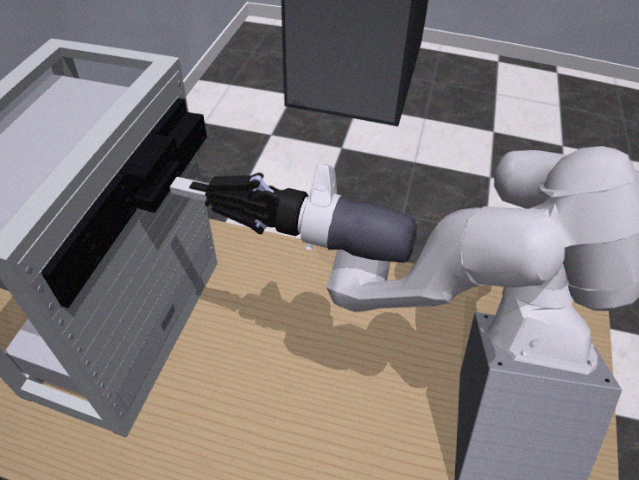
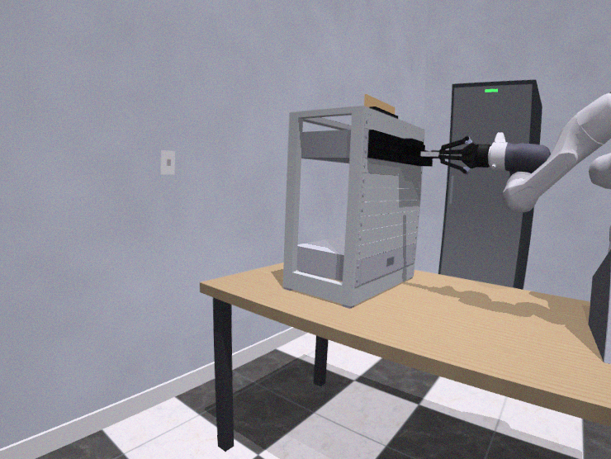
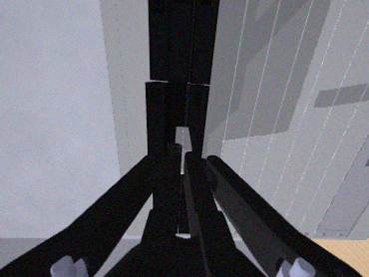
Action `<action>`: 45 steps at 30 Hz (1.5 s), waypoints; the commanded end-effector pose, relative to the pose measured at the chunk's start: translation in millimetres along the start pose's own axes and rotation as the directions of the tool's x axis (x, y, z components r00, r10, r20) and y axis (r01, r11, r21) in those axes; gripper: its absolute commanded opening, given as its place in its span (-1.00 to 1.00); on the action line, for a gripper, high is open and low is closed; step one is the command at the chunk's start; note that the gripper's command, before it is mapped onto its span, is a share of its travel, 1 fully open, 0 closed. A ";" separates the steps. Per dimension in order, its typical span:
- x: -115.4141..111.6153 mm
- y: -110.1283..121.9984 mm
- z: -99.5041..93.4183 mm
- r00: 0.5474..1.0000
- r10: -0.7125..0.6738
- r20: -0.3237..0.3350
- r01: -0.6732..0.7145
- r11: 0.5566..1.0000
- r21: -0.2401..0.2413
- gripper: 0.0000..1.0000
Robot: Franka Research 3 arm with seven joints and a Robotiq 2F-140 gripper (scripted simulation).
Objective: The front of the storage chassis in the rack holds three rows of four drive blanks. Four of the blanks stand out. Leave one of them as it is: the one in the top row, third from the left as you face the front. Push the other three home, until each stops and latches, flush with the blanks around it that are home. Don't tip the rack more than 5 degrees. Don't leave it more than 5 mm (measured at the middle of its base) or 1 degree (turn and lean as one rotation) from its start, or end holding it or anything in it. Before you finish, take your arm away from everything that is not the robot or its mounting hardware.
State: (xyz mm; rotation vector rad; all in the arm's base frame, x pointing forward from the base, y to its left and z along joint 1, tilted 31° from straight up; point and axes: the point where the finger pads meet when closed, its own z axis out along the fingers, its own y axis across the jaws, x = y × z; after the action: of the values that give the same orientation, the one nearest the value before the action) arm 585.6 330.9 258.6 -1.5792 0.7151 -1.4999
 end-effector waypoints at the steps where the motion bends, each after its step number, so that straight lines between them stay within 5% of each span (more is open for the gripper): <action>1: 0.9 -0.1 0.8 1.000 -0.002 -0.003 0.002 1.000 0.000 -1.00; 19: 1.0 0.0 0.6 1.000 -0.002 -0.003 0.002 1.000 0.000 -1.00; 30: 10.9 19.9 -24.2 1.000 -0.002 -0.003 0.002 1.000 0.000 -1.00; 45: 11.0 19.9 14.9 1.000 -0.002 -0.003 0.002 1.000 0.000 -1.00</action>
State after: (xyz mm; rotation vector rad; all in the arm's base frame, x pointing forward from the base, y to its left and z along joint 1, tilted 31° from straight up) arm 602.2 311.5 248.9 -1.5738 0.7216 -1.5064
